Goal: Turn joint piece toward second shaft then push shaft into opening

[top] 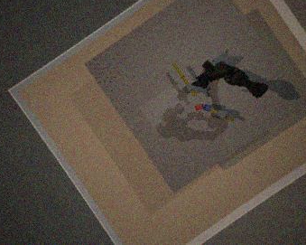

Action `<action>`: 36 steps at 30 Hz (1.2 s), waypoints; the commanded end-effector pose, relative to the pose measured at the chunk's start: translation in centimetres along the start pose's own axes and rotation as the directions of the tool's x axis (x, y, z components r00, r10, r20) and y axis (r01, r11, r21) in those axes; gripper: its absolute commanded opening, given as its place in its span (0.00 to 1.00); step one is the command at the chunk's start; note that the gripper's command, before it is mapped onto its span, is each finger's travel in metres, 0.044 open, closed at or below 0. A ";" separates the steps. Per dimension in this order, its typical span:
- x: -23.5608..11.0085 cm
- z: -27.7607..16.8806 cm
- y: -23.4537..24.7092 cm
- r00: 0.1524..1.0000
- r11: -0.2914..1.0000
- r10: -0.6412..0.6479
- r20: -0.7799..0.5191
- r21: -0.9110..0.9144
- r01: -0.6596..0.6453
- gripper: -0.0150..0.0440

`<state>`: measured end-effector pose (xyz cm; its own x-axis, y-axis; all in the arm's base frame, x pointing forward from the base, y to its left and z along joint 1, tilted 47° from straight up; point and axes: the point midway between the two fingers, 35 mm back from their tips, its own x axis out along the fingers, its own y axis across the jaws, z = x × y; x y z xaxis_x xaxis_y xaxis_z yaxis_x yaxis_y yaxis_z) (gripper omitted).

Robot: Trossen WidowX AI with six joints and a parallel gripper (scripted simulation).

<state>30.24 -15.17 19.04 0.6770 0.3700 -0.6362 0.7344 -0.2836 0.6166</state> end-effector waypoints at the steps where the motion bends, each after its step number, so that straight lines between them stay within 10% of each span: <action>1: 1.2 -1.4 0.6 0.998 0.995 -0.041 -0.048 -0.096 0.037 1.00; 36: 10.1 -17.4 1.3 0.744 0.570 -0.473 -0.471 -0.808 -0.149 1.00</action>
<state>36.98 1.78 21.12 0.1864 0.8046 -0.5639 0.3620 0.4773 0.8007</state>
